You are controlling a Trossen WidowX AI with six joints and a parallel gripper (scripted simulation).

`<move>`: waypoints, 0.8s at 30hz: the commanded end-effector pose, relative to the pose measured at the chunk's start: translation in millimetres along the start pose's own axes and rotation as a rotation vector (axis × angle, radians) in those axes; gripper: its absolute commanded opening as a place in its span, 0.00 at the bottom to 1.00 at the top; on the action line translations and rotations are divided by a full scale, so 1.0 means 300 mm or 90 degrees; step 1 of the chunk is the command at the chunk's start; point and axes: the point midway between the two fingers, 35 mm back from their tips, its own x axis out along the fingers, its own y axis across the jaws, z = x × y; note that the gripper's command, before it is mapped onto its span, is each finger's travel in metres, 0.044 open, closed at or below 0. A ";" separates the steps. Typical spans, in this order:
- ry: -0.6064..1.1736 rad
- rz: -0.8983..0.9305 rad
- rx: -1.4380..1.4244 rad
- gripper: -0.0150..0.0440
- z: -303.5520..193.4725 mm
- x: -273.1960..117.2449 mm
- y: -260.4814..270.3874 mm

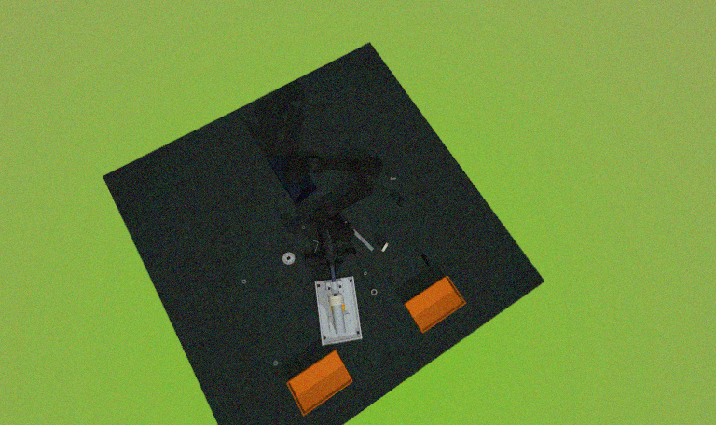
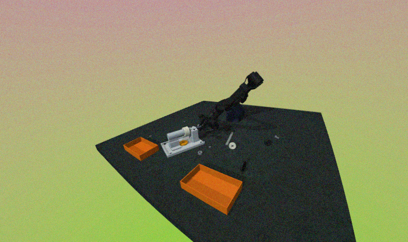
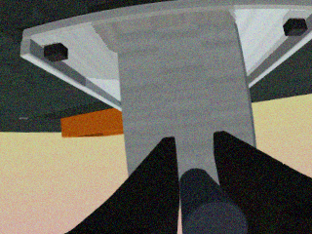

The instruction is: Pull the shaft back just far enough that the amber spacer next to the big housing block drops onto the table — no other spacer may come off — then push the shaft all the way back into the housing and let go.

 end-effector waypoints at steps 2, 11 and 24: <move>0.001 0.000 -0.002 0.25 -0.005 0.007 -0.001; 0.001 0.000 -0.002 0.25 -0.010 0.014 -0.001; 0.002 0.000 -0.002 0.25 -0.016 0.025 -0.001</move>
